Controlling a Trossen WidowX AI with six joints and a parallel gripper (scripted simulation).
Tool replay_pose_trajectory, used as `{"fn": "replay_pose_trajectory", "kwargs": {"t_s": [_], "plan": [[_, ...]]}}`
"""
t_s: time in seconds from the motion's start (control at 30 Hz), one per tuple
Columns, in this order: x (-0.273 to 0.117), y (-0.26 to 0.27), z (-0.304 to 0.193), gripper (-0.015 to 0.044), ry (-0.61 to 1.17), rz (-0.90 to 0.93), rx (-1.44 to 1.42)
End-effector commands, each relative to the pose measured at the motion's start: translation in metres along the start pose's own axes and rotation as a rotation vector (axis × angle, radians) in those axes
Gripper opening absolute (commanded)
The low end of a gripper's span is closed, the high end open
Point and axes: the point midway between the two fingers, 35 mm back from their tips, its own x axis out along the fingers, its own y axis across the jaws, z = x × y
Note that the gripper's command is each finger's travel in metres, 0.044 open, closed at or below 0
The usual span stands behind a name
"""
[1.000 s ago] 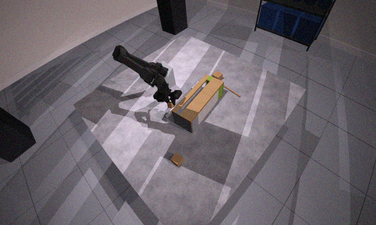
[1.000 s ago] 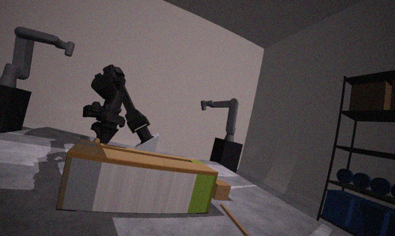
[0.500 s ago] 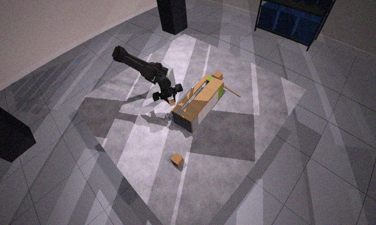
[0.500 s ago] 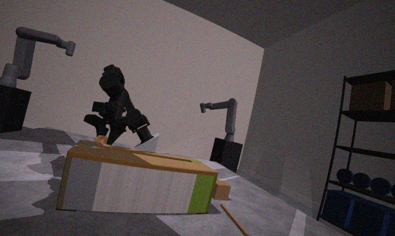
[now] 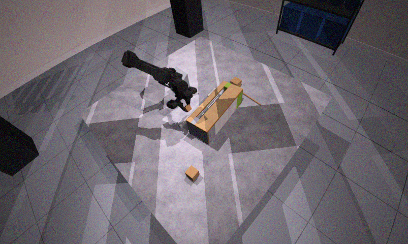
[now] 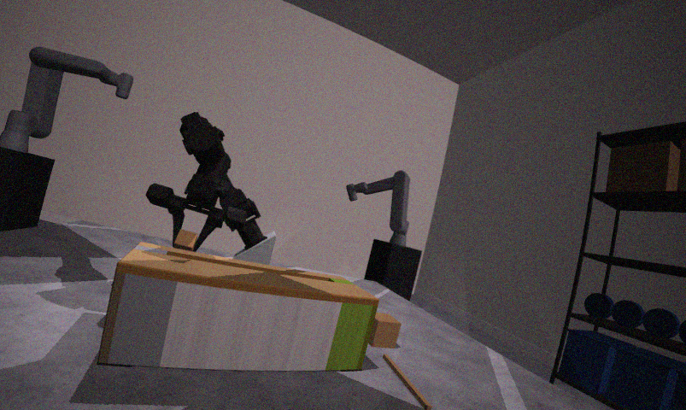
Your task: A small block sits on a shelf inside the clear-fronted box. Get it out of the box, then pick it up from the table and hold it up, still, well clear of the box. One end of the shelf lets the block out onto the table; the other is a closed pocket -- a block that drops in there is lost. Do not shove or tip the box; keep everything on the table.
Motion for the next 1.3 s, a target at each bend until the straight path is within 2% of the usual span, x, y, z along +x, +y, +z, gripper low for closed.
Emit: {"fn": "replay_pose_trajectory", "kwargs": {"t_s": [0.0, 1.27], "plan": [[-0.004, 0.001, 0.000, 0.0000, -0.001, -0.017, -0.180], [-0.036, 0.011, -0.002, 0.0000, 0.080, -0.138, -1.734]]}}
